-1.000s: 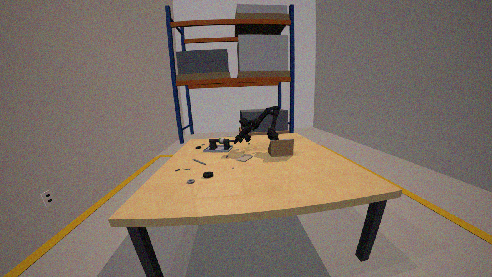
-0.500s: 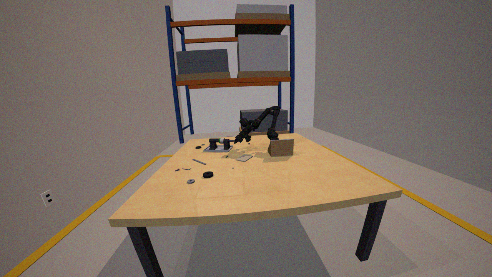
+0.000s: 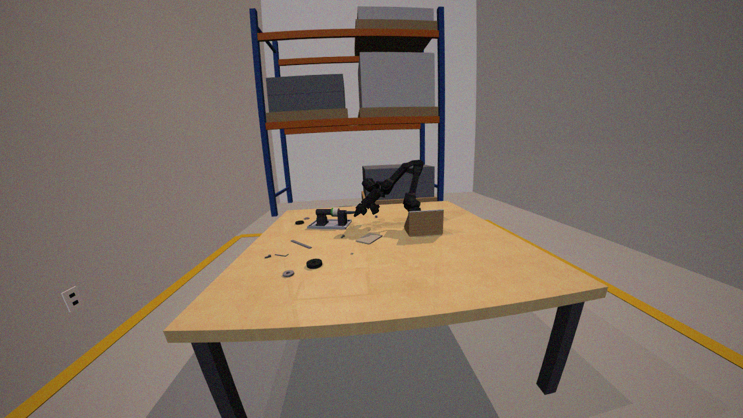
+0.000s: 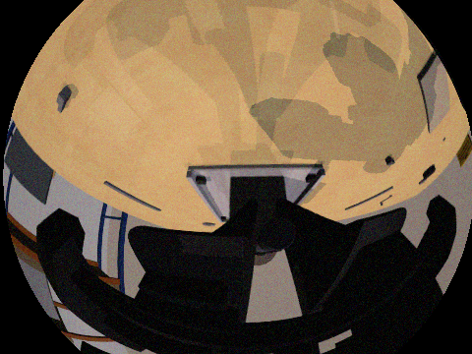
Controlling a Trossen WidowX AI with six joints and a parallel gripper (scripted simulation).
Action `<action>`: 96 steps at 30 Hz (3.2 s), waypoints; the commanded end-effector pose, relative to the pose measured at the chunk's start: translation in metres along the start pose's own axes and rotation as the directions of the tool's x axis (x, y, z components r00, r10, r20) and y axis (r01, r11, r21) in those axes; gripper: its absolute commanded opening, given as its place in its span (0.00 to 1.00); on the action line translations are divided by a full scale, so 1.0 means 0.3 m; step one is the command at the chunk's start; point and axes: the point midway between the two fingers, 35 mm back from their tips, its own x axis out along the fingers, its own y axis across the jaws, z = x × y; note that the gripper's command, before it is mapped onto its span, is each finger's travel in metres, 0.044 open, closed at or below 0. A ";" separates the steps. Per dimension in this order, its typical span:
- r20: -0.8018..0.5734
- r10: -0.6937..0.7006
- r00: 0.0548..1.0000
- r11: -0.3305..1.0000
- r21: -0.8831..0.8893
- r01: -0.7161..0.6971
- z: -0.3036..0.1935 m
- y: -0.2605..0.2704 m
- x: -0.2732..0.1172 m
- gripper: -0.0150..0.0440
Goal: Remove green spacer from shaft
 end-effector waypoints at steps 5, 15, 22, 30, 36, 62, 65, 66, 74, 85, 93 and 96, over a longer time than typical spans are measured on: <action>0.000 -0.001 1.000 1.000 0.003 0.001 0.003 -0.001 -0.002 0.25; 0.000 -0.001 1.000 1.000 0.003 0.001 0.005 -0.001 -0.005 0.25; 0.000 -0.001 1.000 1.000 0.003 0.001 0.006 -0.001 -0.006 0.25; 0.000 -0.001 1.000 1.000 0.003 0.001 0.008 -0.001 -0.008 0.25; 0.000 -0.001 1.000 1.000 0.003 0.001 0.010 -0.001 -0.009 0.25; 0.000 -0.001 1.000 1.000 0.003 0.001 0.015 -0.001 -0.015 0.25; 0.000 -0.001 1.000 1.000 0.003 0.001 0.016 -0.001 -0.016 0.25; 0.000 -0.001 1.000 1.000 0.003 0.001 0.016 -0.001 -0.016 0.25; 0.000 -0.001 1.000 1.000 0.003 0.001 0.018 -0.001 -0.018 0.25; 0.001 -0.001 1.000 1.000 0.003 0.001 0.021 -0.001 -0.020 0.25; 0.001 -0.001 1.000 1.000 0.003 0.001 0.022 -0.001 -0.022 0.25; 0.001 -0.001 1.000 1.000 0.003 0.001 0.023 -0.001 -0.022 0.25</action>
